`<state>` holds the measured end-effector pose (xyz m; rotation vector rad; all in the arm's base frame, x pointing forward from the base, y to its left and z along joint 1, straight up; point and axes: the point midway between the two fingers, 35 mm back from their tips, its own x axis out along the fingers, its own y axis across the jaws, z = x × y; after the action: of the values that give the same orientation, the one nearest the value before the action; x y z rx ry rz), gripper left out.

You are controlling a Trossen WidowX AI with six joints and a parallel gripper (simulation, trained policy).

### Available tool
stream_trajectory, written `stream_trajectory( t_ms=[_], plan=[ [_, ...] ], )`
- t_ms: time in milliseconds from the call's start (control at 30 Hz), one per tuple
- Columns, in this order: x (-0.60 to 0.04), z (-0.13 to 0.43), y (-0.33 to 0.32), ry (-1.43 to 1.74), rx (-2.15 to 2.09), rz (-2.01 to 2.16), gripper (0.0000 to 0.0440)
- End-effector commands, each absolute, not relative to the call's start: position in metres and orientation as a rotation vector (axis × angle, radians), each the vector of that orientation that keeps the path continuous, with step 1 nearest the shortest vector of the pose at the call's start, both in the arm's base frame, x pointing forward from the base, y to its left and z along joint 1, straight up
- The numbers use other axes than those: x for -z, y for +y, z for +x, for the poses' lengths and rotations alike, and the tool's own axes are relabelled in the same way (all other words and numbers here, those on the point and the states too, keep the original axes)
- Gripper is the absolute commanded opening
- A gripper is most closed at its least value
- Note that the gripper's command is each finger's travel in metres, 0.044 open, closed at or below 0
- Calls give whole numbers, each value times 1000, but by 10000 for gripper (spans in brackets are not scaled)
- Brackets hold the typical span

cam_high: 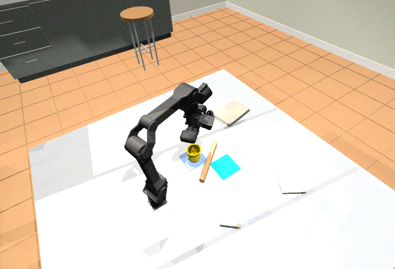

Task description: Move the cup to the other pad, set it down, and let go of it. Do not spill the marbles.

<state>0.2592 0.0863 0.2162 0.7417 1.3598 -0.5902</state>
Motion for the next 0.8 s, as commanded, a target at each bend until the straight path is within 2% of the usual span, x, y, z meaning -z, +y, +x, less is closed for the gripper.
stream_trajectory(
  t_ms=[0,767],
  plan=[
    [-204,255,83,1398,655,718,153],
    [-147,238,76,1476,857,647,170]
  ],
)
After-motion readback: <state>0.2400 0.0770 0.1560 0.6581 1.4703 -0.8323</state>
